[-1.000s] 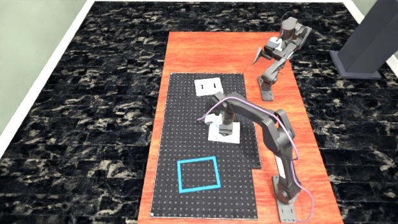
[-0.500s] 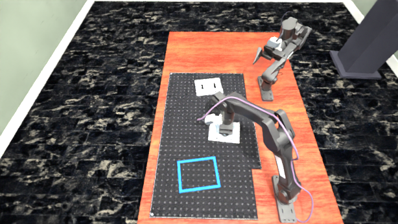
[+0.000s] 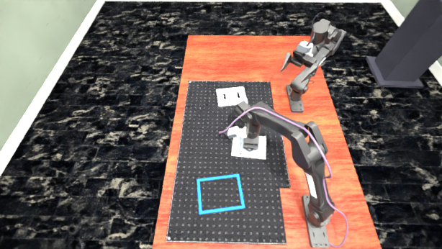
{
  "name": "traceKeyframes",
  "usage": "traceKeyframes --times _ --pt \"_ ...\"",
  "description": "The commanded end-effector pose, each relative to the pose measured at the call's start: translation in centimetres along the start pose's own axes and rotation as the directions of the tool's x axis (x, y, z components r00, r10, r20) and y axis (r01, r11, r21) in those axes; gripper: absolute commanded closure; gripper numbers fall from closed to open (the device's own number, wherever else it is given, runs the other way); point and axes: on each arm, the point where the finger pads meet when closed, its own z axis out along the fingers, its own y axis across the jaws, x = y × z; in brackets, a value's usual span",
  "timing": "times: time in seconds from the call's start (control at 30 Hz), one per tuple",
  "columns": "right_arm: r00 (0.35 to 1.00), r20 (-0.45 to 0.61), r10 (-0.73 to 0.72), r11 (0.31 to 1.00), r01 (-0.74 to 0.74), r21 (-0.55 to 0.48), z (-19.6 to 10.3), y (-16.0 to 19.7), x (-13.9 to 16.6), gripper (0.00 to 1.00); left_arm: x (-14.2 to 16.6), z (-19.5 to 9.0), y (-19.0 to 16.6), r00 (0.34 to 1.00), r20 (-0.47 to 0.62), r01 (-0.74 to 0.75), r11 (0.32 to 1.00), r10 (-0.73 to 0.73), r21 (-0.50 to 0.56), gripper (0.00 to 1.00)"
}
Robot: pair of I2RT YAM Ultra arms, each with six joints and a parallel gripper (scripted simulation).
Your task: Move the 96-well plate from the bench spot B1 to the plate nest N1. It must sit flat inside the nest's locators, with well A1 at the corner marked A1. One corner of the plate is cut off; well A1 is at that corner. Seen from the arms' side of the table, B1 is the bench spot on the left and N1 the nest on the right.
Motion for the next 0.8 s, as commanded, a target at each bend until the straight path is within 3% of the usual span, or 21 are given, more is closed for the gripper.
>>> traceKeyframes --times 0.0,0.43,0.5,0.67,0.73,0.77 --pt "0.999 0.032 0.002 1.0 -0.002 0.005 -0.6 -0.1 -1.1 0.0 -0.2 -0.6 -0.3 1.0 0.024 -0.011 1.0 0.011 0.025 0.22" --pt "0.999 0.032 0.002 1.0 -0.002 0.005 -0.6 -0.1 -1.1 0.0 0.2 2.7 0.1 1.0 0.0 -0.006 1.0 0.006 -0.003 0.22" --pt "0.999 0.032 0.002 1.0 -0.002 0.005 -0.6 -0.1 -1.1 0.0 -0.1 1.1 -0.1 1.0 0.013 -0.006 1.0 0.006 0.01 0.22" --pt "0.999 0.032 0.002 1.0 -0.002 0.005 -0.6 -0.1 -1.1 0.0 -0.1 0.7 -0.1 1.0 0.013 -0.006 1.0 0.006 0.009 0.22" --pt "0.999 0.032 0.002 1.0 -0.002 0.005 -0.6 -0.1 -1.1 0.0 -0.1 0.7 -0.1 1.0 0.013 -0.006 1.0 0.006 0.009 0.0" --pt "0.999 0.032 0.002 1.0 -0.002 0.005 -0.6 -0.1 -1.1 0.0 -0.1 0.7 -0.1 1.0 0.013 -0.005 1.0 0.005 0.009 0.0"
